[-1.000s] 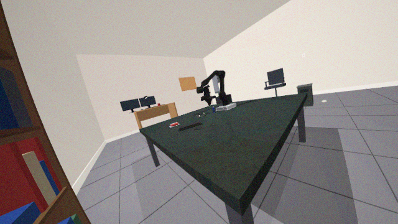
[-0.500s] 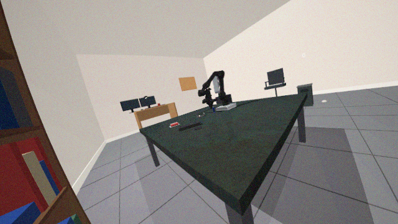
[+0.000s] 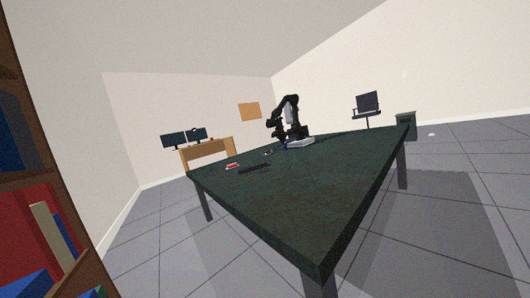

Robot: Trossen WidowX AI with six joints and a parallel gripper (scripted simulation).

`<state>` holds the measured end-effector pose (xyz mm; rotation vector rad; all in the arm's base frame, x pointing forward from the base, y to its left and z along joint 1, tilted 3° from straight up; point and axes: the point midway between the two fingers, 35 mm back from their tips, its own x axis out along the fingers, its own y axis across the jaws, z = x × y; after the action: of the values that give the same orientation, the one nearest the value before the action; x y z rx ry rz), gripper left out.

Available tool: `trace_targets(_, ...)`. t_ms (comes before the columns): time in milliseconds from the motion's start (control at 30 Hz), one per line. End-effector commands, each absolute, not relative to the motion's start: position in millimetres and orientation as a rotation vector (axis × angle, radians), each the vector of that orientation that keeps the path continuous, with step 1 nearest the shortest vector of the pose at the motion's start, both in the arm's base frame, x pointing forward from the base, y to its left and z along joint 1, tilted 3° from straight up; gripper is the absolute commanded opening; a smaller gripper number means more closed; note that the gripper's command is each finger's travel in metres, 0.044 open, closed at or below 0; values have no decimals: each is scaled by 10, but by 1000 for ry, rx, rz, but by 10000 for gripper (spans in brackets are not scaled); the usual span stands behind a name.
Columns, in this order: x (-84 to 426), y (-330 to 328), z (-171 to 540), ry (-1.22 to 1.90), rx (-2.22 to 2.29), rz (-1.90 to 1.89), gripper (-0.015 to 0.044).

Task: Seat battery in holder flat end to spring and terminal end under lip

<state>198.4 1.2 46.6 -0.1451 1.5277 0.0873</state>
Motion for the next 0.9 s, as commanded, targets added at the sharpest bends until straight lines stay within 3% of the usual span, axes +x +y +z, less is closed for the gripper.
trace_targets(0,1969,78,462,1528,-144,83,0)
trace_targets(567,1929,288,464,1526,-143,91,0)
trace_targets(867,1913,343,1070,1527,-142,86,0)
